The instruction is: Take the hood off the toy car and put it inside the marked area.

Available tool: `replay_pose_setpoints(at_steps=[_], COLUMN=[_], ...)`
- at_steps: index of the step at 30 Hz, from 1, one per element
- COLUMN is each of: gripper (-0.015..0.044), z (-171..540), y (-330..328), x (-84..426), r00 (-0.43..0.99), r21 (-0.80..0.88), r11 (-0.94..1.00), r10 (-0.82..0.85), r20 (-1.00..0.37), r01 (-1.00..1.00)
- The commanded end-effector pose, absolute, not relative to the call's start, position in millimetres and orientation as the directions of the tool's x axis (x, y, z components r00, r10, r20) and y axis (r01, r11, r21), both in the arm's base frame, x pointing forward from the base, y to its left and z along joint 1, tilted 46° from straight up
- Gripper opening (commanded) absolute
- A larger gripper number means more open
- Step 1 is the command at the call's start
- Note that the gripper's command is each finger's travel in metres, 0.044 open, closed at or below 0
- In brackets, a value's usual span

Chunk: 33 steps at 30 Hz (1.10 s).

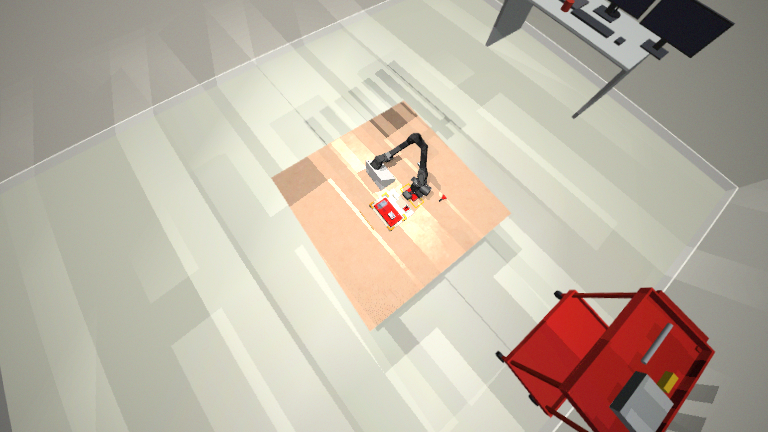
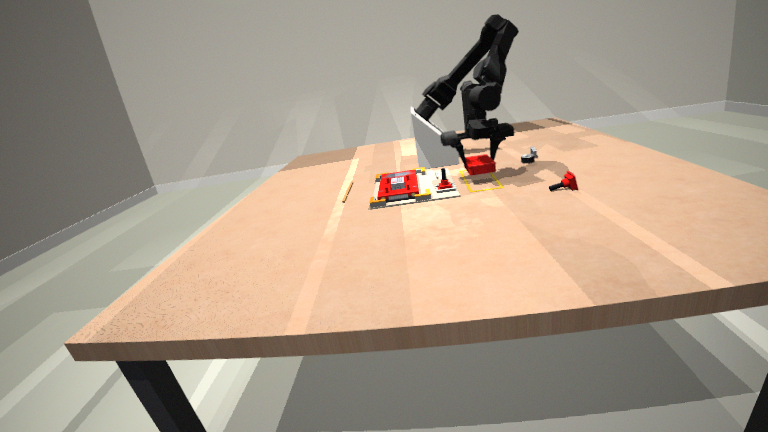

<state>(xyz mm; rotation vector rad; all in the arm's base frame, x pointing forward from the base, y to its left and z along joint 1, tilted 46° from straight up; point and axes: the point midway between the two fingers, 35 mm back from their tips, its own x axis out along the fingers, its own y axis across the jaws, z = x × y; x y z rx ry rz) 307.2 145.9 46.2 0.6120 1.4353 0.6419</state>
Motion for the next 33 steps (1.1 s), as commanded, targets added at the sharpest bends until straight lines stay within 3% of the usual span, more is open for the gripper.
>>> replay_pose_setpoints(at_steps=[1, 33], gripper=[0.0, 0.0], z=[43, 32], y=[147, 159], x=[307, 306], r00=[0.031, 0.031], r21=[0.719, 0.72], r11=[0.695, 0.693], r10=[0.719, 0.721], r20=[-0.694, -0.693], r01=[-0.027, -0.027])
